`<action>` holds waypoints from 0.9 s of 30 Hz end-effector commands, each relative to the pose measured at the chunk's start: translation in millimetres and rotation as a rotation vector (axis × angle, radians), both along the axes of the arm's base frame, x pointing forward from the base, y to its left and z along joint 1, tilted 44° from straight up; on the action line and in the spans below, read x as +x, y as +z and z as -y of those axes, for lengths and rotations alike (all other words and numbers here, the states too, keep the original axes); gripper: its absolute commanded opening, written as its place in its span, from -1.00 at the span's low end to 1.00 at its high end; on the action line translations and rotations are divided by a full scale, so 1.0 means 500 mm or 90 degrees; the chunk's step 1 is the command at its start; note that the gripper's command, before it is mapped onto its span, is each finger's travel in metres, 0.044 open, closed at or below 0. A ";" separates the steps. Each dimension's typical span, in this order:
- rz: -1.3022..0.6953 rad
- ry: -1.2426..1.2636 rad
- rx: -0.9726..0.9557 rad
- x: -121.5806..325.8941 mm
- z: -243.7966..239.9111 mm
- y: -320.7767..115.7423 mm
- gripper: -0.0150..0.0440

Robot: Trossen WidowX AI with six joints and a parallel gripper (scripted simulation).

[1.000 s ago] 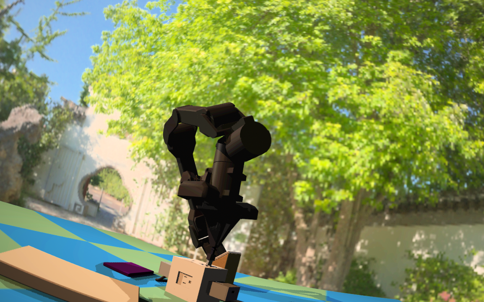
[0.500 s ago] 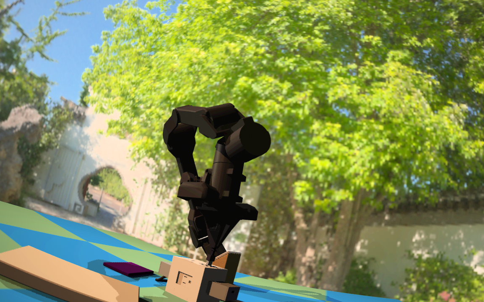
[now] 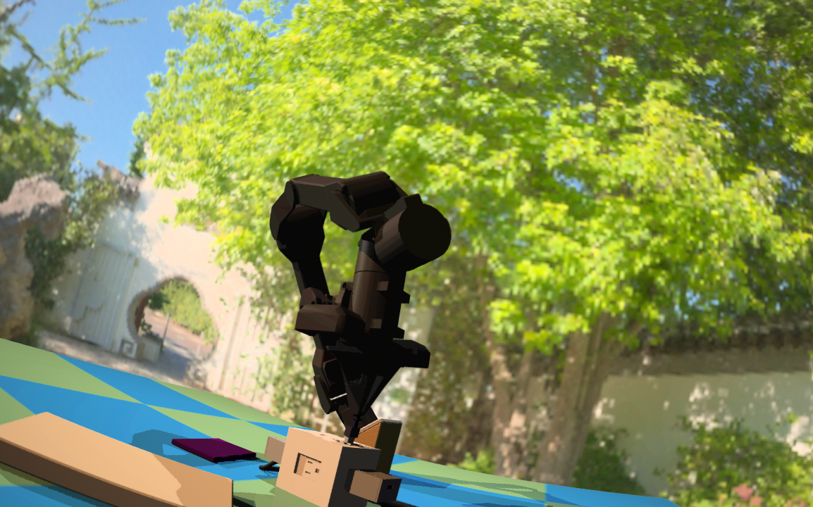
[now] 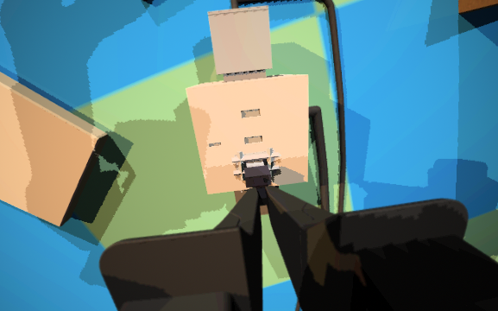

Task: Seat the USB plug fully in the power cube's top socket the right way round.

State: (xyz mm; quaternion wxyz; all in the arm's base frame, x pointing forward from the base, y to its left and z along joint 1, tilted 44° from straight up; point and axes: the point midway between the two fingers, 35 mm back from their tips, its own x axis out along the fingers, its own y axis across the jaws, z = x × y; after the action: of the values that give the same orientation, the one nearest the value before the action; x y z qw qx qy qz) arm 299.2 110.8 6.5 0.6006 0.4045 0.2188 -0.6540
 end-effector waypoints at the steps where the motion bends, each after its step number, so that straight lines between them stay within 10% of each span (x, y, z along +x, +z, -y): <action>1: -0.003 0.002 -0.001 -0.001 0.002 -0.002 -0.49; 27: -0.003 0.002 -0.001 -0.001 0.006 -0.006 -0.49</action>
State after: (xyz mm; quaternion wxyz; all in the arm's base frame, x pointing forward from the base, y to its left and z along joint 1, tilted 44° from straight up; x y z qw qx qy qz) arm 299.0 108.7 4.1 0.6000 0.4046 0.2194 -0.6543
